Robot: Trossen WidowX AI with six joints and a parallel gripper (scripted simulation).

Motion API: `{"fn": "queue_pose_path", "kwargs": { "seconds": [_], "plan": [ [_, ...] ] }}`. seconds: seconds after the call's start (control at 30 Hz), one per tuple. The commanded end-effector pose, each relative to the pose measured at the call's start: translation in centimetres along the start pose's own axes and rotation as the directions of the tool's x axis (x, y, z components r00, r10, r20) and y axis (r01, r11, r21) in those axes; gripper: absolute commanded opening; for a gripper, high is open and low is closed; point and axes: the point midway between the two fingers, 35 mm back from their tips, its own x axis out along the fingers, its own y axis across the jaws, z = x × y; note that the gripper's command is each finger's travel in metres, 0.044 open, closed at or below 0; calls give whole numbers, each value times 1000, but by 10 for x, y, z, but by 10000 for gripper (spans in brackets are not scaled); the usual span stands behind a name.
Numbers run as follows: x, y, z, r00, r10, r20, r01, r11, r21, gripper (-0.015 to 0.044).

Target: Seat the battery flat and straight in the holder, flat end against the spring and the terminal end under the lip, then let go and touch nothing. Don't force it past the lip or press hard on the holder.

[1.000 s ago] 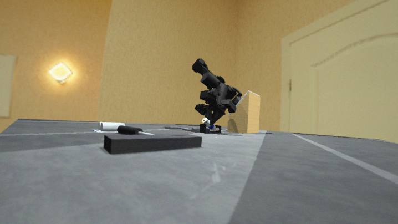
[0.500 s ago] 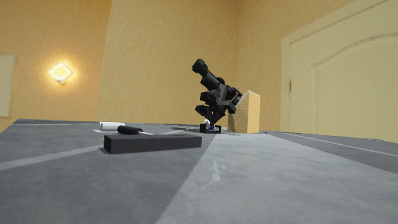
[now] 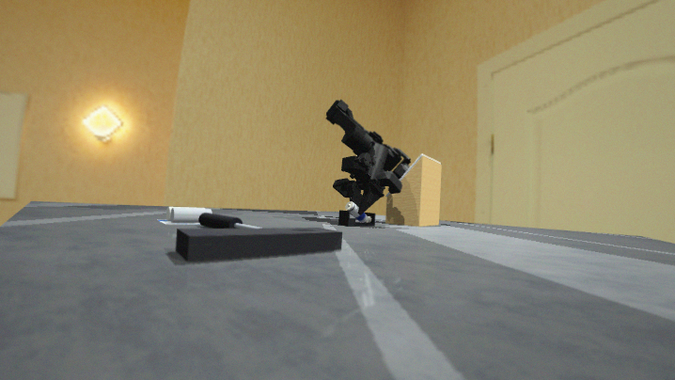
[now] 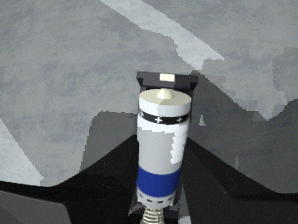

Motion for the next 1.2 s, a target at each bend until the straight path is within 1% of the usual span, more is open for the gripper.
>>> {"fn": "queue_pose_path", "kwargs": {
  "seconds": [0.0, 1.17],
  "plan": [
    [-2, 0, -8, 1000, 2, -11, -2, 1000, -5, 81],
    [-5, 0, -14, 1000, 15, -24, -15, 1000, -7, 81]
  ]
}}
